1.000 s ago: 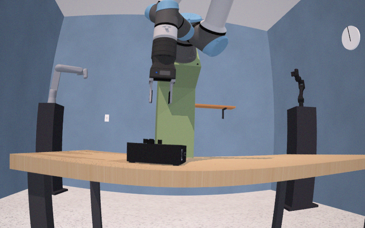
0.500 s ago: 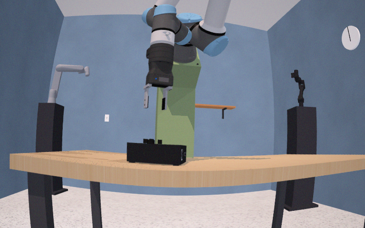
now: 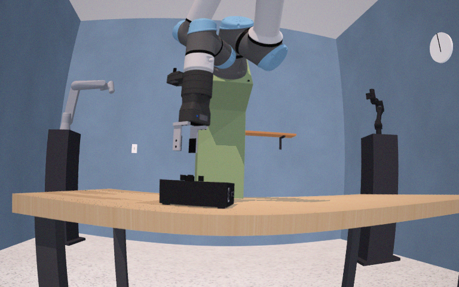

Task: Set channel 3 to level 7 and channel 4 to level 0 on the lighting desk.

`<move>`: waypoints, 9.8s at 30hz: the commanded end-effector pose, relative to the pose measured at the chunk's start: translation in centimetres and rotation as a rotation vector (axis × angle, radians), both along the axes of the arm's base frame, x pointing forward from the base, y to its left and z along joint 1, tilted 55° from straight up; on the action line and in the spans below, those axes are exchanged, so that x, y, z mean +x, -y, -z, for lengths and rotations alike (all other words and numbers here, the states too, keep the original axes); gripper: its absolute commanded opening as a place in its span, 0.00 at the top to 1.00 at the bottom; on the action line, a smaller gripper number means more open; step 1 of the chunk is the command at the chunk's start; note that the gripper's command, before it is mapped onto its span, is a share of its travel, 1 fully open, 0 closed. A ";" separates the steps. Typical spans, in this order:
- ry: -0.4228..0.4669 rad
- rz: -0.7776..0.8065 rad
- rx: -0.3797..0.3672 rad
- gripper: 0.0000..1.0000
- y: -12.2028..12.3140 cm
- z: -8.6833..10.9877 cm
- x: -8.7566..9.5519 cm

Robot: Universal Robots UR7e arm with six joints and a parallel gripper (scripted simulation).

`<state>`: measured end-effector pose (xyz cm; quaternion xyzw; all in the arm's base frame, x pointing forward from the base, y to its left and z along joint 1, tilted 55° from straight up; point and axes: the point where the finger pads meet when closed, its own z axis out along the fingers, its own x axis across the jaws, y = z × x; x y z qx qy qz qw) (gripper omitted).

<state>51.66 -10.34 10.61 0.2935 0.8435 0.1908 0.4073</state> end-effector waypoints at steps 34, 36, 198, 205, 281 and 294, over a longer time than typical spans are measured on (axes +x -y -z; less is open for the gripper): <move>0.064 -0.285 -0.382 1.00 0.9 2.3 1.8; 0.064 -0.285 -0.382 1.00 0.9 2.3 1.8; 0.065 -0.285 -0.382 1.00 0.7 3.7 3.7; 0.065 -0.285 -0.382 1.00 0.7 3.7 3.7; 0.065 -0.285 -0.382 1.00 0.1 4.2 4.7; 0.065 -0.285 -0.382 1.00 -0.5 4.1 4.8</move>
